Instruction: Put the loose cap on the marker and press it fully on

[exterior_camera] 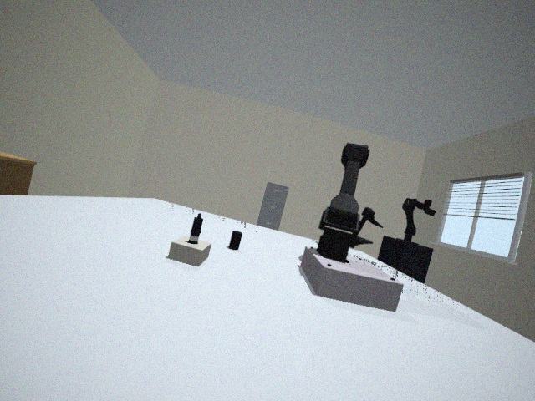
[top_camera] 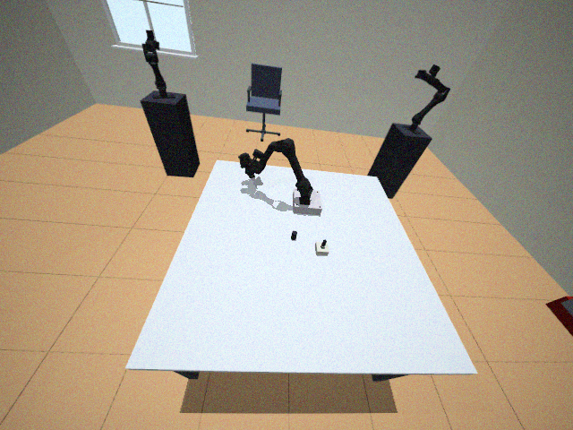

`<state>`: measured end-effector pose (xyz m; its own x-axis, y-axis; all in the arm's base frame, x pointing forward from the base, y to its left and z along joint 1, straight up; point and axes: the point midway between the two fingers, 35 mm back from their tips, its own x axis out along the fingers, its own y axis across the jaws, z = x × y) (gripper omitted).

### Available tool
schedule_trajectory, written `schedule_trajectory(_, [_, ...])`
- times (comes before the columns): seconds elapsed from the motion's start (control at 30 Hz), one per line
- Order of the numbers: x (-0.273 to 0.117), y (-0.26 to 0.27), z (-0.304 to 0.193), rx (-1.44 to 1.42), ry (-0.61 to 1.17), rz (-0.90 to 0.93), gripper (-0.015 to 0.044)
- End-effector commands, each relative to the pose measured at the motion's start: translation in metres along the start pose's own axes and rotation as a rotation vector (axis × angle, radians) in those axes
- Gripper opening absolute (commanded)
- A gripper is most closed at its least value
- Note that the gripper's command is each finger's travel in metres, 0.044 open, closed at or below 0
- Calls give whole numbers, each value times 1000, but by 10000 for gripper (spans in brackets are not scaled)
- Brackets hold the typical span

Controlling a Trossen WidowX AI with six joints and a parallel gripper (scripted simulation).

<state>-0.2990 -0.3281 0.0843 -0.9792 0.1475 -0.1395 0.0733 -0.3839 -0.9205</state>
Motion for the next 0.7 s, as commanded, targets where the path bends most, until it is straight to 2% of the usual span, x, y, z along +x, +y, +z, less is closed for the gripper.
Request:
schedule_trajectory(0.0, [-2, 1, 2, 1, -8, 6, 374])
schedule_trajectory(0.17, [-68, 26, 36, 22, -193, 185, 247])
schedule_trajectory(0.4, [-185, 56, 56, 23, -413, 493, 247])
schedule_trajectory(0.67, [-314, 71, 29, -37, -550, 848, 247])
